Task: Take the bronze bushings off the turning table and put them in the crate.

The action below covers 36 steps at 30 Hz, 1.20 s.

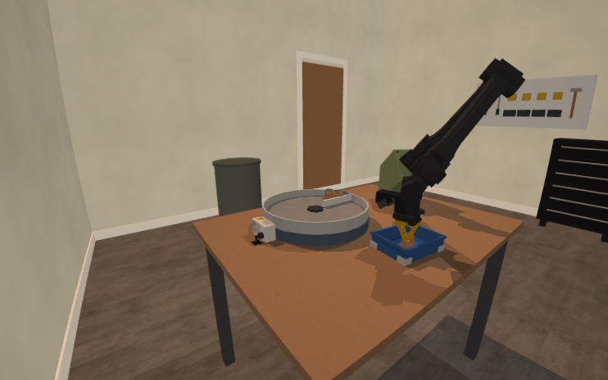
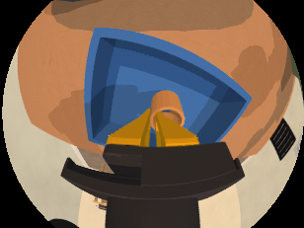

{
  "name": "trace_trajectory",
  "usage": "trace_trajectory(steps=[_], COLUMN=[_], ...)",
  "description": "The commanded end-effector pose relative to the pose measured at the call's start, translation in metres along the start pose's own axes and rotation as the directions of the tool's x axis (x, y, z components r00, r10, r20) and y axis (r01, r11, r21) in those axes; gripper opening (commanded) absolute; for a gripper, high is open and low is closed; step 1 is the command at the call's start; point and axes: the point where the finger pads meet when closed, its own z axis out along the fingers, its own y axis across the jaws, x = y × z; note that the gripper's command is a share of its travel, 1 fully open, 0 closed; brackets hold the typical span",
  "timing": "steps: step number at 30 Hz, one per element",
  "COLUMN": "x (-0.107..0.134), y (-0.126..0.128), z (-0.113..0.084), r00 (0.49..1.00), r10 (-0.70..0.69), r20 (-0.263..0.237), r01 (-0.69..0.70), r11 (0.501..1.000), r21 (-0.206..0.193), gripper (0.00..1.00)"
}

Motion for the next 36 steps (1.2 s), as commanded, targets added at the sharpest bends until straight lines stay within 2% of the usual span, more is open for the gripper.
trace_trajectory(steps=[1,36], x=[0.0023,0.0031], y=[0.0063,0.0055], z=[-0.0021,-0.0011], r00=[1.000,1.000], r10=[-0.005,-0.008], r20=[-0.001,-0.003], r01=[0.005,0.008], r11=[1.000,1.000], r21=[-0.022,-0.021], gripper=[0.00,0.00])
